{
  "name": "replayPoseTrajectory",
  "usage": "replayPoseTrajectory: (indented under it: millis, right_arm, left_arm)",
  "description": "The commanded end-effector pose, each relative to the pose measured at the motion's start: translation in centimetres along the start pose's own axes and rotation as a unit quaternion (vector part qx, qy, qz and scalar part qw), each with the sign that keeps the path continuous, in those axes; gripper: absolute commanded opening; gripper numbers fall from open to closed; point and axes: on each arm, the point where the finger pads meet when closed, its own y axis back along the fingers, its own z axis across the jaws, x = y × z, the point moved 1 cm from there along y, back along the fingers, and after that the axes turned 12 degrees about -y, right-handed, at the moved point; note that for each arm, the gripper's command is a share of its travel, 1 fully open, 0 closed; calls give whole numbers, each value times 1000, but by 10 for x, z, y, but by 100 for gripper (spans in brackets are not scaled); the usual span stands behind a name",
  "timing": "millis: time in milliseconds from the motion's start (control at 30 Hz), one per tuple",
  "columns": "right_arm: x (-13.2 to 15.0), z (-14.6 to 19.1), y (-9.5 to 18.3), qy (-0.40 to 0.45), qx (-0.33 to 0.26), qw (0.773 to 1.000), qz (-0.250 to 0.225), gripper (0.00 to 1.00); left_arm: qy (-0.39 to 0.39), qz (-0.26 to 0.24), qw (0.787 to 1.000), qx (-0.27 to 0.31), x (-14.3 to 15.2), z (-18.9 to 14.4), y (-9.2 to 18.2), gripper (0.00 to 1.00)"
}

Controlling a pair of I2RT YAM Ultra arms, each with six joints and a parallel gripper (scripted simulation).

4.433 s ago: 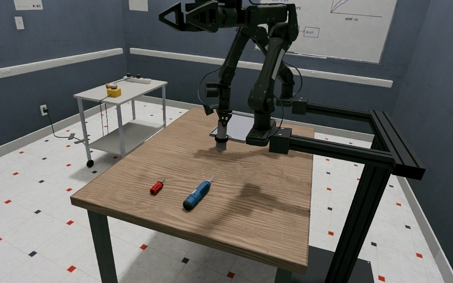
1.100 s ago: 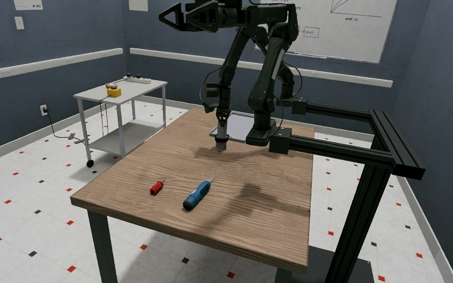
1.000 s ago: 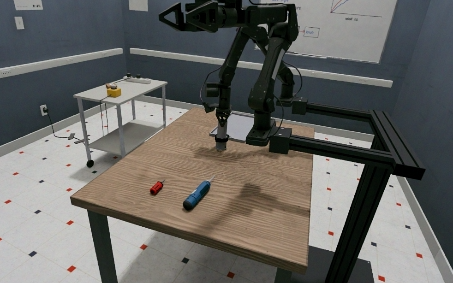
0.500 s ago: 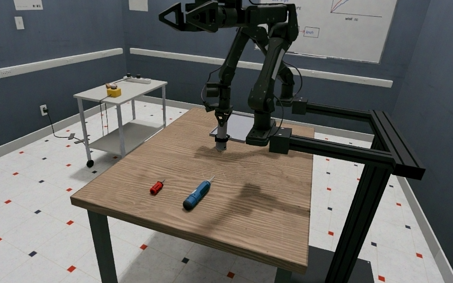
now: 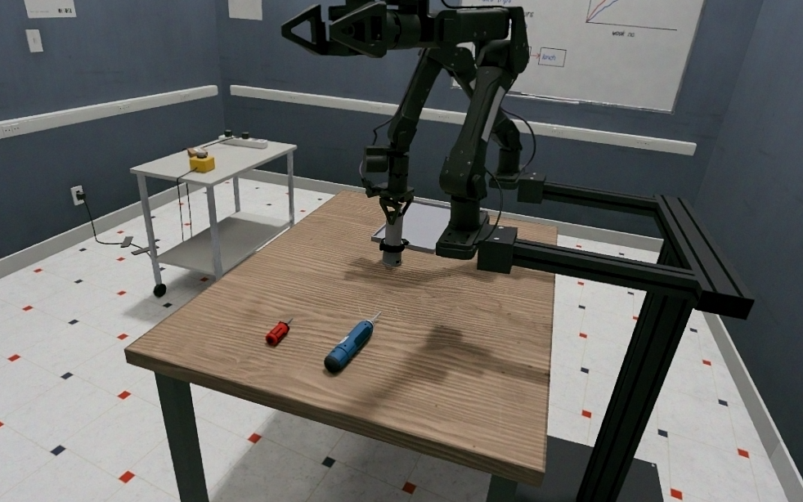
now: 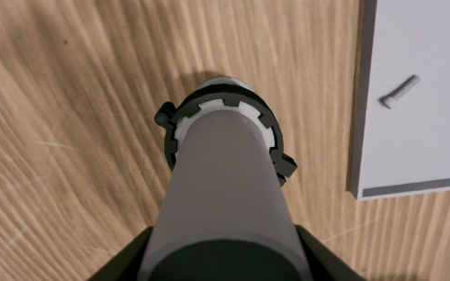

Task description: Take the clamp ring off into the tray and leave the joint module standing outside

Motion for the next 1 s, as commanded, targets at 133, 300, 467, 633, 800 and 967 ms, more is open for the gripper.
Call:
replayPoseTrajectory:
  millis: [133, 300, 467, 633, 800, 967]
  right_arm:
    - [-7, 3, 9, -72, -8, 997, -15, 48]
    - [-4, 4, 4, -81, -6, 997, -8, 48]
    - [-7, 2, 9, -108, -7, 994, -13, 48]
    - [-7, 2, 9, -143, -6, 990, -13, 48]
    - [-6, 1, 9, -172, -5, 985, -12, 48]
    - [-6, 1, 9, -179, -4, 984, -11, 48]
  left_arm:
    - [6, 4, 1000, -6, -8, 5, 3, 100]
    - [6, 4, 1000, -6, -8, 5, 3, 100]
    - [6, 4, 1000, -6, -8, 5, 3, 100]
    - [6, 4, 1000, -6, -8, 5, 3, 100]
    - [6, 4, 1000, -6, -8, 5, 3, 100]
    - [6, 4, 1000, -6, -8, 5, 3, 100]
